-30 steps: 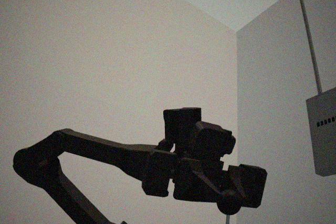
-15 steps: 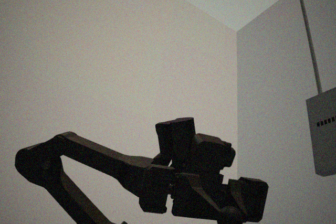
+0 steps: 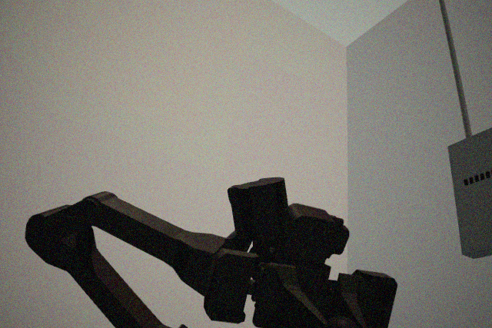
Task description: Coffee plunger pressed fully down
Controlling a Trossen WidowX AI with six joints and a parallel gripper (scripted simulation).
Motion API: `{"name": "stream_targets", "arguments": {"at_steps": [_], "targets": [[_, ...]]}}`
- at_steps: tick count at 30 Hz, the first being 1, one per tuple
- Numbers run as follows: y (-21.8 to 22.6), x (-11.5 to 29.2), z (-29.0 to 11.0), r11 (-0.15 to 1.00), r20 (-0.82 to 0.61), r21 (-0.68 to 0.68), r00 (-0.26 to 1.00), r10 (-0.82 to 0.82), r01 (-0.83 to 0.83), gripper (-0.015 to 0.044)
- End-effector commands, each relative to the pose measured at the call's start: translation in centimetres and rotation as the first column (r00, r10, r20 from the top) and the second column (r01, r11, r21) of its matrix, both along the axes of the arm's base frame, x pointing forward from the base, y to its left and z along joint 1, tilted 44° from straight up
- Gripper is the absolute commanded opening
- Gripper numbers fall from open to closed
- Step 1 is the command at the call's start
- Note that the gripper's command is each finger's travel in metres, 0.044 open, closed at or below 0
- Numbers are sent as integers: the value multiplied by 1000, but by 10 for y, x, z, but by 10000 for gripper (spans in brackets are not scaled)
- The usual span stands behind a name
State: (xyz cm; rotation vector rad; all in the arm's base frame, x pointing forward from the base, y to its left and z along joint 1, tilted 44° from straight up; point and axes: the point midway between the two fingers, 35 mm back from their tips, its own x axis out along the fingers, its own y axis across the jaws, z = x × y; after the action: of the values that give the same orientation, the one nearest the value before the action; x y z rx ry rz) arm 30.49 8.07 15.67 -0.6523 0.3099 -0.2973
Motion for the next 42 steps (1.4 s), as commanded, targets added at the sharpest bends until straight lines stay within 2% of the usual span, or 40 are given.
{"name": "stream_targets", "arguments": {"at_steps": [1, 42], "targets": [[-8, 0, -9, 999, -28, -35, 999, -26, 25, 126], [-2, 3, -7, 1000, -16, -21, 1000, -13, 13, 126]]}}
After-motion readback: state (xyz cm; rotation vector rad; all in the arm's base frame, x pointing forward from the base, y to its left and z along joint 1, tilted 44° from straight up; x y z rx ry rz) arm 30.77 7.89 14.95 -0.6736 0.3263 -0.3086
